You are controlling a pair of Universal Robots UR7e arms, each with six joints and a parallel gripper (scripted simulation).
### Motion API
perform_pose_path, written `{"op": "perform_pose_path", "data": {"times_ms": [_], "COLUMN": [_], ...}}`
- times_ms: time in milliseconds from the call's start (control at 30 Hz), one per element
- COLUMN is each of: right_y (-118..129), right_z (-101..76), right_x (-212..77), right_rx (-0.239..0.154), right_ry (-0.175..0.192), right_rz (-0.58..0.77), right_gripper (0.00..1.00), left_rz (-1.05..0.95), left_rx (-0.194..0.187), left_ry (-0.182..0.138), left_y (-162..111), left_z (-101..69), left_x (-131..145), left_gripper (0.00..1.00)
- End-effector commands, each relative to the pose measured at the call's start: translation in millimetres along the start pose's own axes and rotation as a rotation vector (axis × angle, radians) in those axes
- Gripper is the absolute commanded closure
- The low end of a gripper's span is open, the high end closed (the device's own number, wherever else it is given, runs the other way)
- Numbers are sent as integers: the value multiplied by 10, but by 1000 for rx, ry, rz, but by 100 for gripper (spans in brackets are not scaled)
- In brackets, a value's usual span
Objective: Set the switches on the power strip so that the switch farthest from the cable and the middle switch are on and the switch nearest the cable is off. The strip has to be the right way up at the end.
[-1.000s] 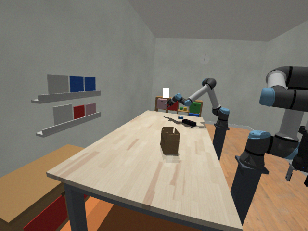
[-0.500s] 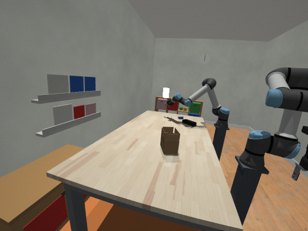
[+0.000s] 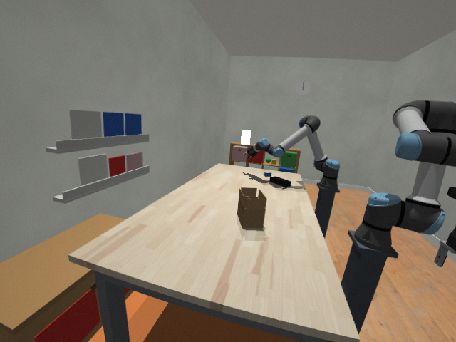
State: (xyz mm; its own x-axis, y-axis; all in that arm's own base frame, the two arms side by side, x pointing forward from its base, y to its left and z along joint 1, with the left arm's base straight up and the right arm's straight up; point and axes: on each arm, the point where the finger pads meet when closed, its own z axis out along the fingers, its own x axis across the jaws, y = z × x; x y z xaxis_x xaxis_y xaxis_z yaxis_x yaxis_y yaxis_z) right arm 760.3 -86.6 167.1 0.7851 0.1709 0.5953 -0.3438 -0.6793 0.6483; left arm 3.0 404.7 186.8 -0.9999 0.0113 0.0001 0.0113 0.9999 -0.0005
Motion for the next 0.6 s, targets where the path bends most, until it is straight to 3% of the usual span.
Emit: {"op": "perform_pose_path", "data": {"times_ms": [0,367,467,567], "right_y": [7,-8,-48,-118], "right_z": [-5,-25,-82,-191], "right_x": [9,-9,-58,-155], "right_rx": [0,11,42,97], "right_ry": [1,-3,-15,-39], "right_rz": [2,3,7,13], "right_gripper": [0,0,0,0], "left_rz": [-6,-7,-7,-7], "left_rx": [-1,-1,-1,-1], "left_ry": [0,0,0,0], "left_y": [-7,-7,-7,-7], "left_z": [-2,-2,-2,-2], "left_x": [10,11,11,11], "left_gripper": [0,0,0,0]}}
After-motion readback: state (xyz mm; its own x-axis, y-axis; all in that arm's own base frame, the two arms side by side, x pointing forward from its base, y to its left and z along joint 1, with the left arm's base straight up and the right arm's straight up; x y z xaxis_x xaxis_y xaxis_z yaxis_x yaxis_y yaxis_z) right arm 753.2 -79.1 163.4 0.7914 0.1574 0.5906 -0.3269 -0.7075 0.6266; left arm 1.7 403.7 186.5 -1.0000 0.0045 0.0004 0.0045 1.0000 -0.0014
